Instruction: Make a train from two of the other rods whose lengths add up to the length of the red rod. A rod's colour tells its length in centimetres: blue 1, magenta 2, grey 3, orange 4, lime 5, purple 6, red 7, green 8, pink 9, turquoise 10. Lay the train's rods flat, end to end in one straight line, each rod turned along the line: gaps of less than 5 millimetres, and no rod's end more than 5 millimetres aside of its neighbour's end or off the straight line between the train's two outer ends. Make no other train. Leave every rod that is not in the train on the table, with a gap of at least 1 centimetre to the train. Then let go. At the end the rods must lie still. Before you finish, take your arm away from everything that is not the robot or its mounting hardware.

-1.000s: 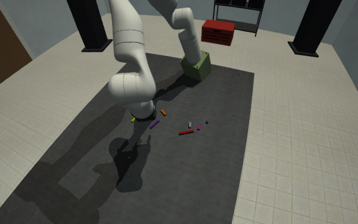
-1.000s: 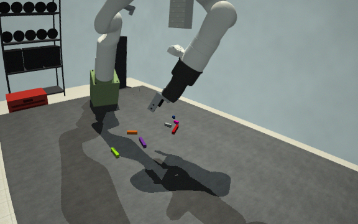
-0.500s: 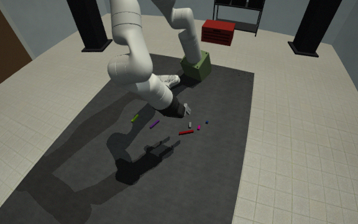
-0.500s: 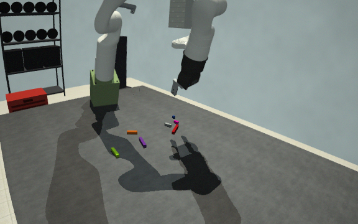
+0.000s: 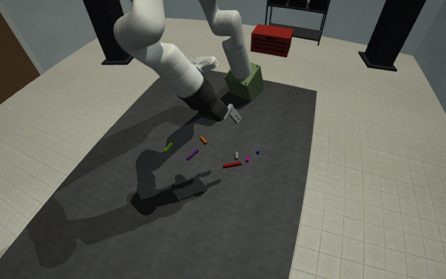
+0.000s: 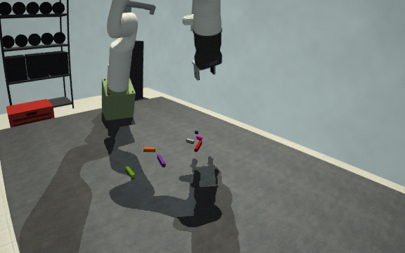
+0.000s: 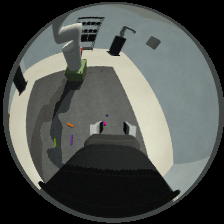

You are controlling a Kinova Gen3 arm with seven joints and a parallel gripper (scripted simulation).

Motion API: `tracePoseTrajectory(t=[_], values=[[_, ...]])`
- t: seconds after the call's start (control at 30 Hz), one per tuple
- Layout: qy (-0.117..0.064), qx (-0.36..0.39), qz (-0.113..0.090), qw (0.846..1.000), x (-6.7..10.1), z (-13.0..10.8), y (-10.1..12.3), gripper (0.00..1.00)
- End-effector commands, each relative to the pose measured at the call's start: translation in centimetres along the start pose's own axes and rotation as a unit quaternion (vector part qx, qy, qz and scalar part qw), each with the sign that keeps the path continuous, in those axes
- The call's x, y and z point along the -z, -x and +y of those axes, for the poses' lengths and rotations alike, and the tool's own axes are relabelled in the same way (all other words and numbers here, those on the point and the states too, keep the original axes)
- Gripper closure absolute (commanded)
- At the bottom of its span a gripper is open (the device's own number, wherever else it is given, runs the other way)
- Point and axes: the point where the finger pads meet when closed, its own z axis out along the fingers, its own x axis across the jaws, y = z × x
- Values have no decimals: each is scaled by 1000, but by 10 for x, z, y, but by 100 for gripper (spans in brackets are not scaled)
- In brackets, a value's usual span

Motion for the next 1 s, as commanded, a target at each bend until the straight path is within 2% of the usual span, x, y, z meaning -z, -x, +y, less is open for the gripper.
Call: tracePoseTrajectory(t=[0.0,0.07,0.1,0.43,0.47,0.77,0.8,0.97], values=[[4,1,1,1000,3,0,-1,0],[4,1,1,1000,3,0,-1,0],[9,-19,15,1000,11,-7,-7,0],[9,-19,15,1000,11,-7,-7,0],[15,-37,29,999,19,-14,-13,0],[15,-37,29,999,19,-14,-13,0],[20,-56,41,997,26,-21,-19,0],[20,-56,41,997,26,-21,-19,0]])
